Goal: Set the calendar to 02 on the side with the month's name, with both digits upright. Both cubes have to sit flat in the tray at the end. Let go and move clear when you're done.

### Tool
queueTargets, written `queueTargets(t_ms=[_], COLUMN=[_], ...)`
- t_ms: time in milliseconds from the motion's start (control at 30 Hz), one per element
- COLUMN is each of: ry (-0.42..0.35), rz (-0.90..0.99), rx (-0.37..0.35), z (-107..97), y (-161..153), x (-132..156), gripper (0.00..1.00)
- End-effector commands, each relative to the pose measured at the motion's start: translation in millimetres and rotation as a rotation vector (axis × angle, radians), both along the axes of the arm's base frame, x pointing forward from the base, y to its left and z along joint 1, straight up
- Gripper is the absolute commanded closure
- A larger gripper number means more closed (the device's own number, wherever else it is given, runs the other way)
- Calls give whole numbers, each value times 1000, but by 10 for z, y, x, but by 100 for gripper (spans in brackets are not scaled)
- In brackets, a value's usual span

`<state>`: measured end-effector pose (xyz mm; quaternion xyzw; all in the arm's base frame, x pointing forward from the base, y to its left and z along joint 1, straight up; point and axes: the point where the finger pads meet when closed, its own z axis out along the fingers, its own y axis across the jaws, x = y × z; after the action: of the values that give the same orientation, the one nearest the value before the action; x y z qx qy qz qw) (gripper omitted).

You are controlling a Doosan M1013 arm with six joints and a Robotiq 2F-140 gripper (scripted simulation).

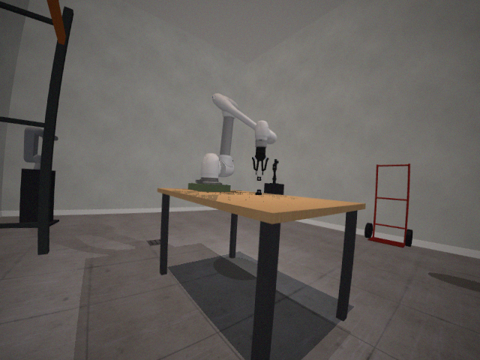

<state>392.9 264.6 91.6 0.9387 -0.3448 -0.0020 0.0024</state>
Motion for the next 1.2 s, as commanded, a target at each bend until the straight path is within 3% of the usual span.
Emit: queueTargets(t_ms=[0, 433, 900, 1167], ry=[0, 0, 0, 0], rz=[0, 0, 0, 0], rx=[0, 0, 0, 0], z=[1, -122, -555, -646], y=[0, 0, 0, -1], x=[0, -1, -3, -3], gripper=[76, 76, 76, 76])
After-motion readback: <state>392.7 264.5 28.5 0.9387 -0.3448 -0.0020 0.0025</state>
